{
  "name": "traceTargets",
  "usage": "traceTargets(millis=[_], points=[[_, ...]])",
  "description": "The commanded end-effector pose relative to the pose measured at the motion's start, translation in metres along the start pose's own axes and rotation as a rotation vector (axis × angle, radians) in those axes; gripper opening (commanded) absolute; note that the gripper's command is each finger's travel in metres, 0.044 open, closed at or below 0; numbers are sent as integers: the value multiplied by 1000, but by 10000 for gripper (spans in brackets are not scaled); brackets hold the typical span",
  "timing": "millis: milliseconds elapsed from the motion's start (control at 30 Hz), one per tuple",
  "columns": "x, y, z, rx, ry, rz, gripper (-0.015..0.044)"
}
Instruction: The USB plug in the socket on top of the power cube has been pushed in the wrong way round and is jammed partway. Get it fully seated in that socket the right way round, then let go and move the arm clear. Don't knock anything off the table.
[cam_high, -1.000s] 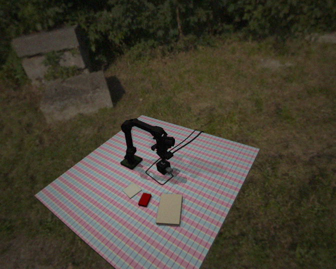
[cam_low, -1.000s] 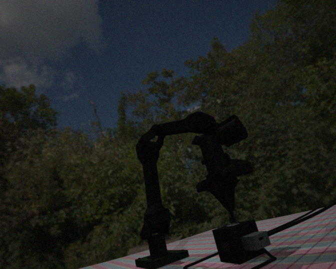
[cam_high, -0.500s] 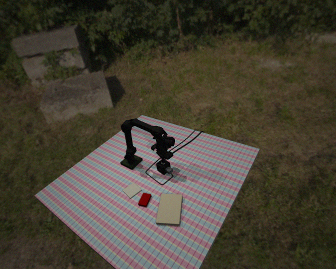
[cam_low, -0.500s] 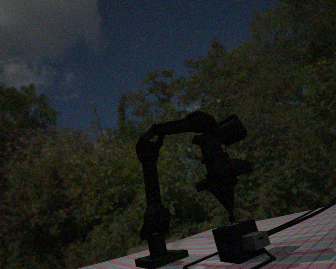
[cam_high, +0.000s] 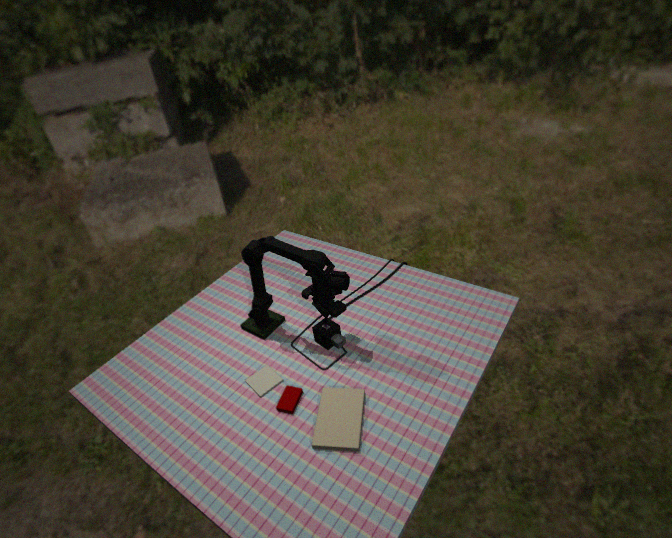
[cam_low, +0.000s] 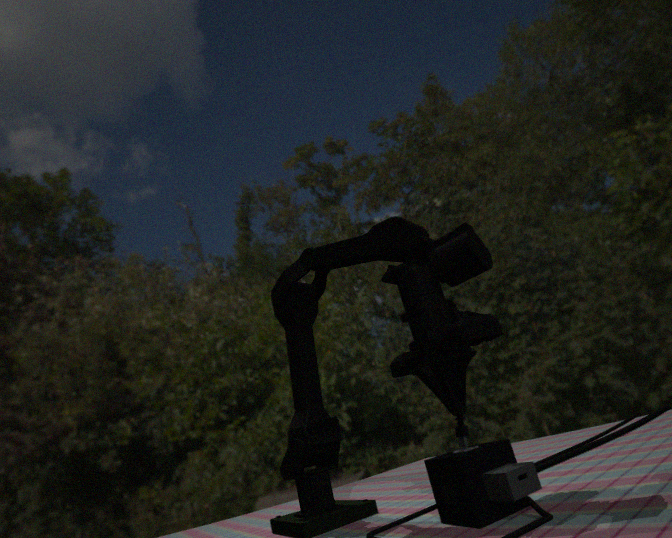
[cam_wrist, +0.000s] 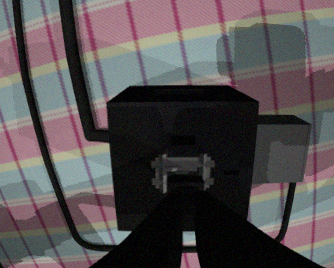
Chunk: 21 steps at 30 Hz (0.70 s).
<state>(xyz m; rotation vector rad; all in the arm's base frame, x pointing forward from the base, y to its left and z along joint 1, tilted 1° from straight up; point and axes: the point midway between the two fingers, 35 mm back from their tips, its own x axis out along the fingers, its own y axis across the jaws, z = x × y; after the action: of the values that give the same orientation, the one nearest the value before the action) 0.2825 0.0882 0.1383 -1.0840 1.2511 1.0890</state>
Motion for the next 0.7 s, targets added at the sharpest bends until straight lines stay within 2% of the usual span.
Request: traceTargets(millis=[0, 667], points=[[-5, -1, 0, 0, -2, -5, 0], [-18, -1, 0, 0, -2, -5, 0]])
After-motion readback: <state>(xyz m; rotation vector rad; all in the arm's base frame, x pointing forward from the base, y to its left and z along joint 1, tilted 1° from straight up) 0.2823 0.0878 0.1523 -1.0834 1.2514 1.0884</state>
